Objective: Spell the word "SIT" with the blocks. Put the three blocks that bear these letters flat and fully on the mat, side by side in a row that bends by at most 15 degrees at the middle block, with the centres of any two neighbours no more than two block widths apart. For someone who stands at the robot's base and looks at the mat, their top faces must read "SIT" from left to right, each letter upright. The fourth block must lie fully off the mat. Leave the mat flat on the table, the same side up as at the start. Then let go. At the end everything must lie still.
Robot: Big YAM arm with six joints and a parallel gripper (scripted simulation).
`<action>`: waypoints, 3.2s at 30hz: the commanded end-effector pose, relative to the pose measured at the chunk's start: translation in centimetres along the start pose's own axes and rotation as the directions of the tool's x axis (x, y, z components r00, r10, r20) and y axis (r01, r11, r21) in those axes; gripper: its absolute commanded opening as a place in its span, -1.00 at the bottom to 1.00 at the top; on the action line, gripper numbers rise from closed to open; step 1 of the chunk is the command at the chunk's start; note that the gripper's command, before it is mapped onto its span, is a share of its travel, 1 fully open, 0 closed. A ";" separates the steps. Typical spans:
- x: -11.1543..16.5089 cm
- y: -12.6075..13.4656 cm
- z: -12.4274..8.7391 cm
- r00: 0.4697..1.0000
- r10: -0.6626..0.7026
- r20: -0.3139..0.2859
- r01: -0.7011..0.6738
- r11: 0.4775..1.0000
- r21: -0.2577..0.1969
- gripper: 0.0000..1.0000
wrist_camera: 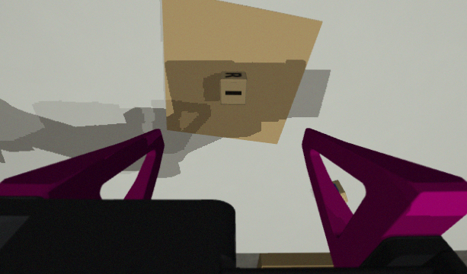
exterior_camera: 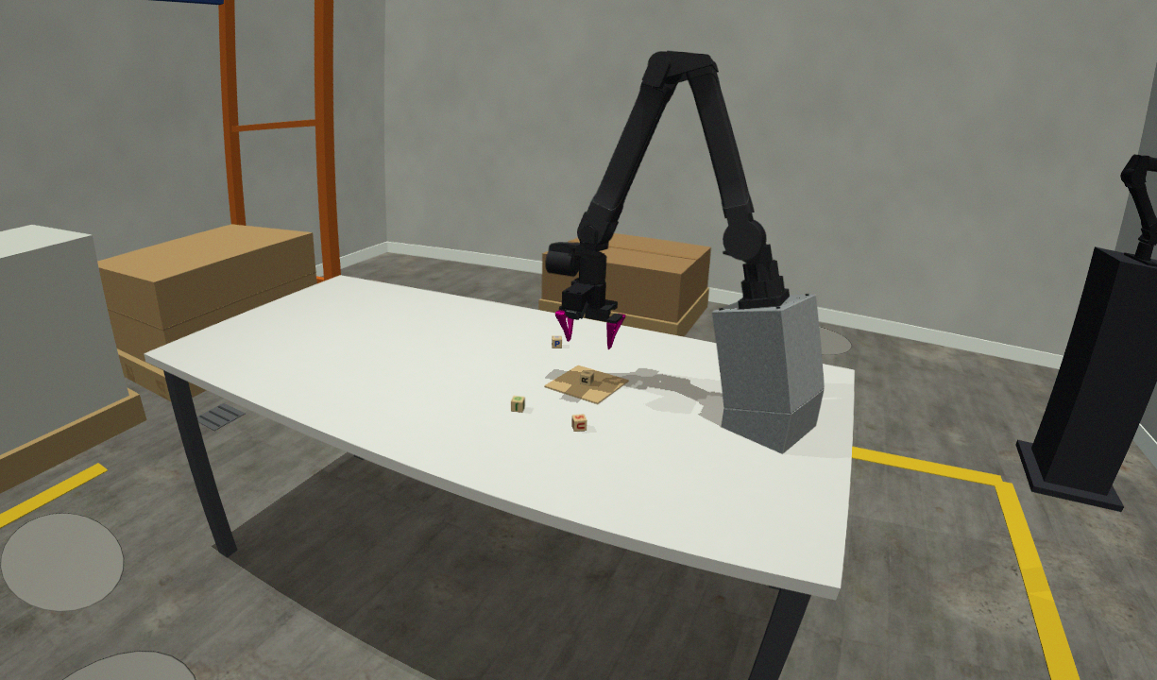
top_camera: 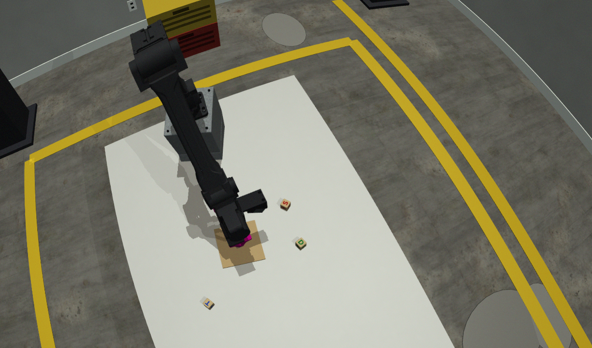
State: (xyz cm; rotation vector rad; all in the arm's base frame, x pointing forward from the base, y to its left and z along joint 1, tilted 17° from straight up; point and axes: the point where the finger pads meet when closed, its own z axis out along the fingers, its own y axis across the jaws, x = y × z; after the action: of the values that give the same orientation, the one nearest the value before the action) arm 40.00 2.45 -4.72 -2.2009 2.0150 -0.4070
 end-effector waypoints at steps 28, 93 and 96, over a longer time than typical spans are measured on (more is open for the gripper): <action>-10.7 0.5 0.8 0.540 0.842 0.019 -0.842 0.540 -0.015 1.00; -19.7 6.2 1.2 -0.810 0.587 -0.001 -0.587 -0.810 0.010 0.20; -19.7 6.2 1.2 -0.809 0.587 -0.001 -0.587 -0.809 0.010 0.20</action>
State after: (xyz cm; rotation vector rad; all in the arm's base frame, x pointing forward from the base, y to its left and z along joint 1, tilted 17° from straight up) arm 33.35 20.95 -9.18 1.1832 2.5838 0.0743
